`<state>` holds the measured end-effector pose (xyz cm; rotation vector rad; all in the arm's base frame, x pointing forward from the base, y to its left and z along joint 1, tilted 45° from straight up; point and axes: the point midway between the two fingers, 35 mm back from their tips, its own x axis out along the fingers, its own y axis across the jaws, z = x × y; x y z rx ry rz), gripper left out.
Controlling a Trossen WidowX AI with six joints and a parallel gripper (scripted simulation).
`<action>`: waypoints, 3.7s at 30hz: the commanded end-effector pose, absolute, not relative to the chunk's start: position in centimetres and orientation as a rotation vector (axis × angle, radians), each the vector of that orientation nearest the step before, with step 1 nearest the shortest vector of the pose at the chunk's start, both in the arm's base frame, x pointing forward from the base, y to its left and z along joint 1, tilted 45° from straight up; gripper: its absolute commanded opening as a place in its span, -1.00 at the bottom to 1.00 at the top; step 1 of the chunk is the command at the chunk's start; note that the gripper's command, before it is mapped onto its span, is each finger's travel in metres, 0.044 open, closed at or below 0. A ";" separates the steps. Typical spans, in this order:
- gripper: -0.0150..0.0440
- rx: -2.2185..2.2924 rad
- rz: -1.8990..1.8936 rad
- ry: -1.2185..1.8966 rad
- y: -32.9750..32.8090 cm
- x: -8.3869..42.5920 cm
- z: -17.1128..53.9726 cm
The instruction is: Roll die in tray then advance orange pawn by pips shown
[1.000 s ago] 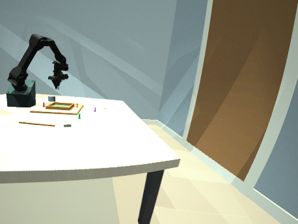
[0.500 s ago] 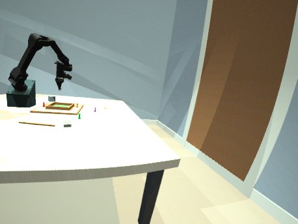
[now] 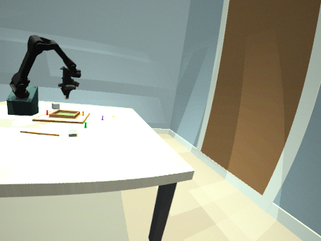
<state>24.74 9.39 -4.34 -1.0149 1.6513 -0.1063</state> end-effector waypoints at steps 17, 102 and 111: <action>-0.49 -1.414 0.318 1.719 3.4 26.8 -0.9; -0.49 -1.145 1.154 1.136 -1.6 26.9 5.0; 0.13 -1.145 1.154 1.136 -1.6 26.9 5.0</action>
